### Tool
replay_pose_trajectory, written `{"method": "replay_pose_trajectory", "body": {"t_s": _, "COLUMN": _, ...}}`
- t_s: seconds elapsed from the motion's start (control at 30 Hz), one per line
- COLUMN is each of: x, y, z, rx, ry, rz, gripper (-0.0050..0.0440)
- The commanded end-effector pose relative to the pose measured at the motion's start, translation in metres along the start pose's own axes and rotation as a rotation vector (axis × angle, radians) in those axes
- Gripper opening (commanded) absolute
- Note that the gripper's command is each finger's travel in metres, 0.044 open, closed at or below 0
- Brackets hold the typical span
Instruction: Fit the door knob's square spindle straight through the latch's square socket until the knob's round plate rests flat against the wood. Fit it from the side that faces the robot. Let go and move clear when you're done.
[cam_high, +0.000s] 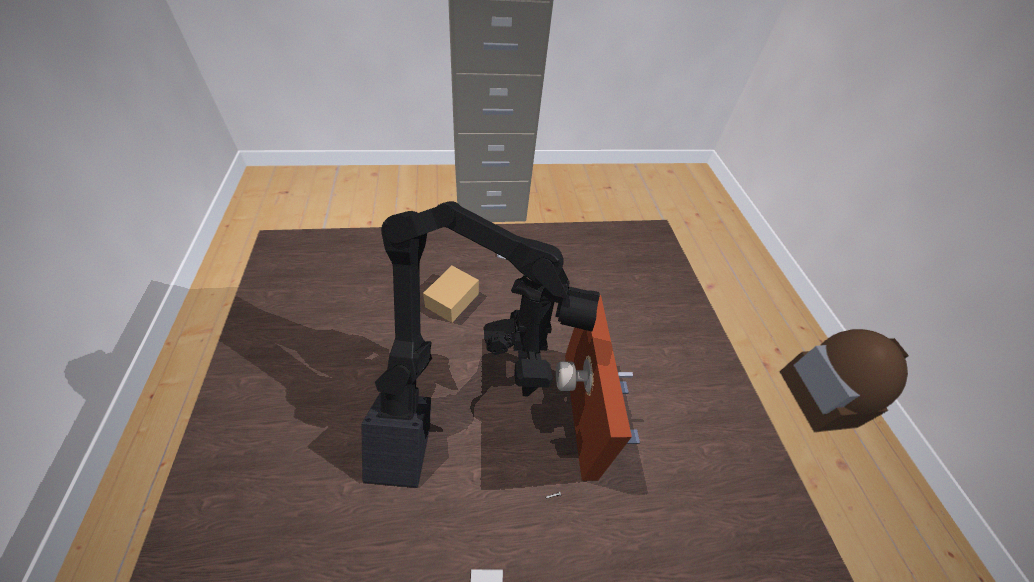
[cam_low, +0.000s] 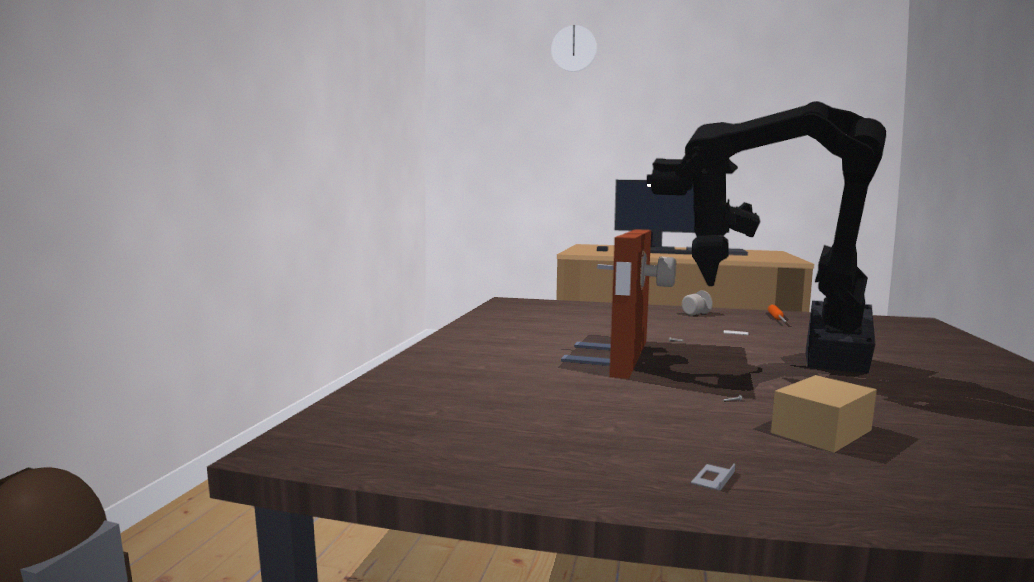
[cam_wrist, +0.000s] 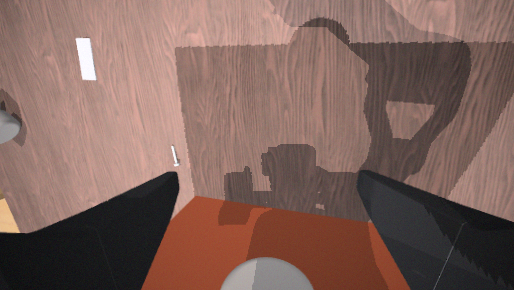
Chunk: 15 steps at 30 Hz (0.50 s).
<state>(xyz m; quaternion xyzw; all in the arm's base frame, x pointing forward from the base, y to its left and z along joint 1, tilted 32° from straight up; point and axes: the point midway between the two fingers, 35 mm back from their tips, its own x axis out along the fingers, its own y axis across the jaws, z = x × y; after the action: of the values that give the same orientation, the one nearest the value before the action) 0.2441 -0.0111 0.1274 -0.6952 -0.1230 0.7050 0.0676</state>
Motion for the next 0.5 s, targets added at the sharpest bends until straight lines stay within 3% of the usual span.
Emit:
{"method": "replay_pose_trajectory", "body": {"t_s": 0.0, "x": 0.001, "y": 0.0, "z": 0.007, "rx": -0.006, "ry": -0.002, "rz": 0.001, "gripper": 0.044}}
{"method": "replay_pose_trajectory", "body": {"t_s": 0.13, "x": -0.021, "y": 0.007, "z": 0.013, "rx": -0.006, "ry": -0.002, "rz": 0.001, "gripper": 0.044}}
{"method": "replay_pose_trajectory", "body": {"t_s": 0.47, "x": -0.048, "y": 0.015, "z": 0.015, "rx": -0.006, "ry": -0.002, "rz": 0.001, "gripper": 0.044}}
